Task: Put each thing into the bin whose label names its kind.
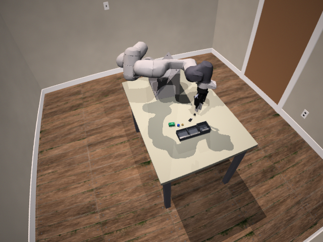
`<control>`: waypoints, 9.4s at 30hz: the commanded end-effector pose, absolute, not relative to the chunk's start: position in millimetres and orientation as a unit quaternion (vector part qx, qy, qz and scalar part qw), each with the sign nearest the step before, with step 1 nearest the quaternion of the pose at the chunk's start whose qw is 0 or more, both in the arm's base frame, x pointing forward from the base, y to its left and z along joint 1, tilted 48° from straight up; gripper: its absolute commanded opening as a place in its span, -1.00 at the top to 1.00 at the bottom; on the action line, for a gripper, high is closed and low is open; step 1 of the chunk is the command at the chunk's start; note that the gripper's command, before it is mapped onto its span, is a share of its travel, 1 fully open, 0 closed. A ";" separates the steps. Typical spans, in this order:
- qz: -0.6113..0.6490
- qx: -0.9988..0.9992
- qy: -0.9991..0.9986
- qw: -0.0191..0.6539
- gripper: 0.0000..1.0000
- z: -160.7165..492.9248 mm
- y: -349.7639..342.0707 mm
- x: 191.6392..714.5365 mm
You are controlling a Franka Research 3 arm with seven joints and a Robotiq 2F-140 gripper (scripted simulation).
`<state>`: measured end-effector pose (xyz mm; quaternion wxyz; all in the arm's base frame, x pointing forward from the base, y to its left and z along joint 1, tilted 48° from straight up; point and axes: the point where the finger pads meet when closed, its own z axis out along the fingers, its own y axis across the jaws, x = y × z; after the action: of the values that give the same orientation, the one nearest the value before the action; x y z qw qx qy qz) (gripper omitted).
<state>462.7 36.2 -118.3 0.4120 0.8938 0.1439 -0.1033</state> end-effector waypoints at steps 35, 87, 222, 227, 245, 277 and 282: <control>-0.229 0.776 0.473 0.349 0.63 -154.4 13.5 399.5; -0.299 0.648 0.645 0.272 0.63 -153.3 12.5 399.1; -0.299 0.648 0.645 0.272 0.87 -158.9 6.2 399.8; -0.299 0.648 0.645 0.272 0.87 -158.9 6.2 399.8; -0.299 0.648 0.645 0.272 0.87 -158.9 6.2 399.8; -0.299 0.648 0.645 0.272 0.87 -158.9 6.2 399.8; -0.299 0.648 0.645 0.272 0.87 -158.9 6.2 399.8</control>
<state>400.7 5.1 -159.9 0.2732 0.6514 0.6421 -0.2979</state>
